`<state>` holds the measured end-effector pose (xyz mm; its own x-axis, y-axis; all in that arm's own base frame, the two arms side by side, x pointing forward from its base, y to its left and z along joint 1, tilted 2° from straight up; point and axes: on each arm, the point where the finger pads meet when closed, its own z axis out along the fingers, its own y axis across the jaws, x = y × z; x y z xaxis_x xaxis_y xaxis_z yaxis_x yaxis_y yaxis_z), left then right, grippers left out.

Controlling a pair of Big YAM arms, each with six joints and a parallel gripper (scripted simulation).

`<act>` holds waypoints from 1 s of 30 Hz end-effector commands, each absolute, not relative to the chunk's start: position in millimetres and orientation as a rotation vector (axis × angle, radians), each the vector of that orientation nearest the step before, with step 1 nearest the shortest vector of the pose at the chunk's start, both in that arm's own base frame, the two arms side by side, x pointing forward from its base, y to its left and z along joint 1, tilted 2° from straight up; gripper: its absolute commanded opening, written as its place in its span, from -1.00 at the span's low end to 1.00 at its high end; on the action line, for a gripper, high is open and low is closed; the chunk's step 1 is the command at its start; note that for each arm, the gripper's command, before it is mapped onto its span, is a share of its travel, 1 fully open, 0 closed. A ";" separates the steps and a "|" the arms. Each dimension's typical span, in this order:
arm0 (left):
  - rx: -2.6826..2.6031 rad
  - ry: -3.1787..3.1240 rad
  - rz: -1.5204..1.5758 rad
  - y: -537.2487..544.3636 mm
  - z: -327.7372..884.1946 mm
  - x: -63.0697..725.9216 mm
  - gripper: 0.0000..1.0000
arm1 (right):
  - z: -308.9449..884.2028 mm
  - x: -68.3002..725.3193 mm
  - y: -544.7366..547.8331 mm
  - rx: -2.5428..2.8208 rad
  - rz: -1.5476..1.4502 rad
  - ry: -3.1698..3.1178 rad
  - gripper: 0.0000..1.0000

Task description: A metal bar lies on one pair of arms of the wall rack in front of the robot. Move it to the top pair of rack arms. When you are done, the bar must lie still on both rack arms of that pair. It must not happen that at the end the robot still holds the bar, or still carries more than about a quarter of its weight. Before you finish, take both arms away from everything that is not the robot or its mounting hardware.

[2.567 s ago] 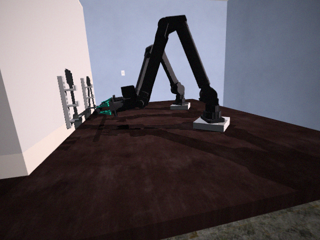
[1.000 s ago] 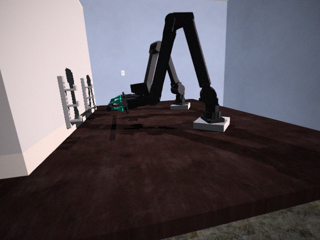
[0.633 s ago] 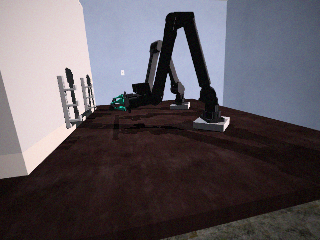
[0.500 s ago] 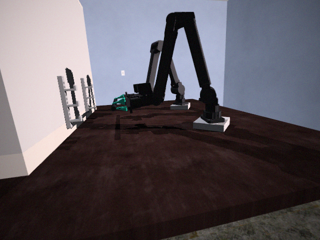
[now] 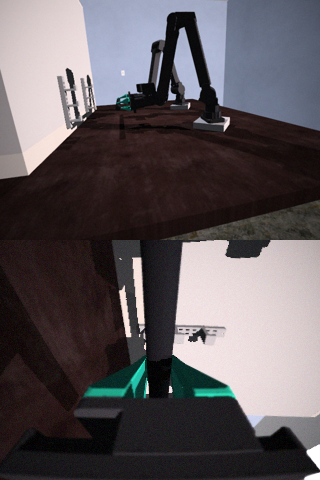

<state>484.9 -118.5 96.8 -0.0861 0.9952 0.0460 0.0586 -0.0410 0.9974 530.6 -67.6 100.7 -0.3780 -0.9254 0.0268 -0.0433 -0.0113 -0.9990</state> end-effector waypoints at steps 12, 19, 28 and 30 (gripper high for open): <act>1.140 1.237 1.313 -119.0 133.0 466.7 -1.00 | 132.9 513.0 -65.5 -0.974 -1.548 1.455 -1.00; 1.140 1.237 1.313 -119.9 130.8 455.2 -1.00 | 131.5 502.3 -60.9 -0.974 -1.548 1.455 -1.00; 1.140 1.237 1.313 -120.4 128.8 446.9 -1.00 | 130.3 494.7 -57.6 -0.974 -1.548 1.455 -1.00; 1.140 1.237 1.313 -120.4 128.3 446.9 -1.00 | 130.0 494.7 -57.6 -0.974 -1.548 1.455 -1.00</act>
<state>446.0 -122.0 94.9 -0.0842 0.9955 0.0433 0.0473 -0.0394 0.9981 494.1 -52.3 99.7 -0.3774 -0.9256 0.0299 -0.0395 -0.0161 -0.9991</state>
